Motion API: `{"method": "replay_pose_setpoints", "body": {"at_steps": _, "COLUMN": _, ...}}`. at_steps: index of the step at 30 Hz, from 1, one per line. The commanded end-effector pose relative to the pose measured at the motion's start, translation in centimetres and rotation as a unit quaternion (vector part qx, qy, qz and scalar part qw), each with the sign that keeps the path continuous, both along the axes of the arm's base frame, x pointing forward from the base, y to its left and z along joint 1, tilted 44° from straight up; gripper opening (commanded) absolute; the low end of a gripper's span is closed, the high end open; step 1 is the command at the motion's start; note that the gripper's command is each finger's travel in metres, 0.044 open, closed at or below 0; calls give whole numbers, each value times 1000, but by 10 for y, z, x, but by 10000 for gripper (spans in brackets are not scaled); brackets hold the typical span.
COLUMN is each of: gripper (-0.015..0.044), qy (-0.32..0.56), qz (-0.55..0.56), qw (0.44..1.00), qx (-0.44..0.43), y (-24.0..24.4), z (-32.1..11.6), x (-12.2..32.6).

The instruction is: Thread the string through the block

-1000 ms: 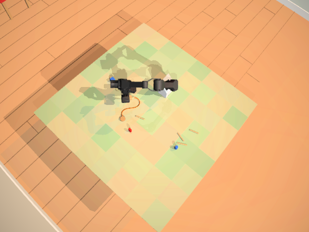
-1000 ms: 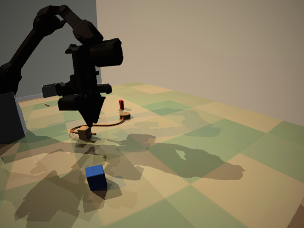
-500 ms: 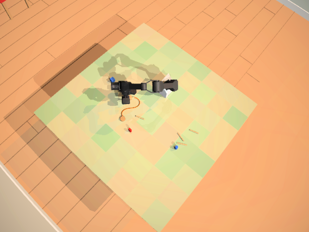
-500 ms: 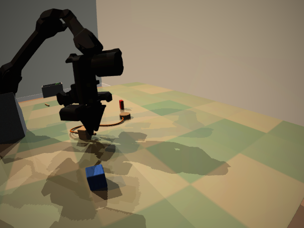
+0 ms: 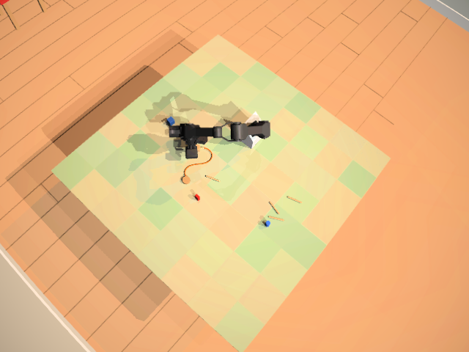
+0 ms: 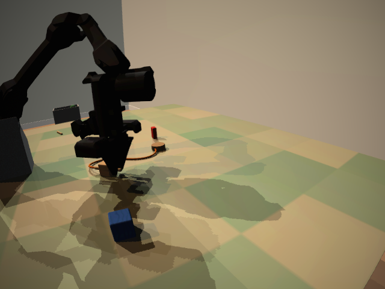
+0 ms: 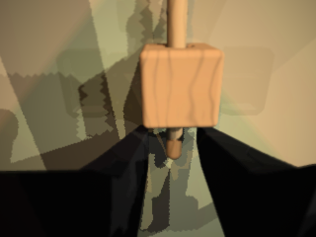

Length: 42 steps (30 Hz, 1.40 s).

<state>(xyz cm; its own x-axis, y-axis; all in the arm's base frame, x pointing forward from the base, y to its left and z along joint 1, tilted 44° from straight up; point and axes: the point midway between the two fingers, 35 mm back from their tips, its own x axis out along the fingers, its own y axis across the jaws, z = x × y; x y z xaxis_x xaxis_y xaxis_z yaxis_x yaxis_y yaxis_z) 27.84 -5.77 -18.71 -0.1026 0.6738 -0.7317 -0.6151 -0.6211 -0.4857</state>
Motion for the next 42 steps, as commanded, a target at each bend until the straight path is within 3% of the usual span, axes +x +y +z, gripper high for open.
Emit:
{"method": "replay_pose_setpoints", "body": {"at_steps": 1, "gripper": 72, "qy": 0, "qz": 0, "qw": 1000, "qx": 0, "y": 0, "z": 0, "x": 0}}
{"method": "replay_pose_setpoints", "body": {"at_steps": 4, "gripper": 0, "qy": 0, "qz": 0, "qw": 1000, "qx": 0, "y": 0, "z": 0, "x": 0}}
{"method": "replay_pose_setpoints", "body": {"at_steps": 42, "gripper": 0, "qy": -1, "qz": 4, "qw": 1000, "qx": 2, "y": -12, "z": -15, "x": 23}}
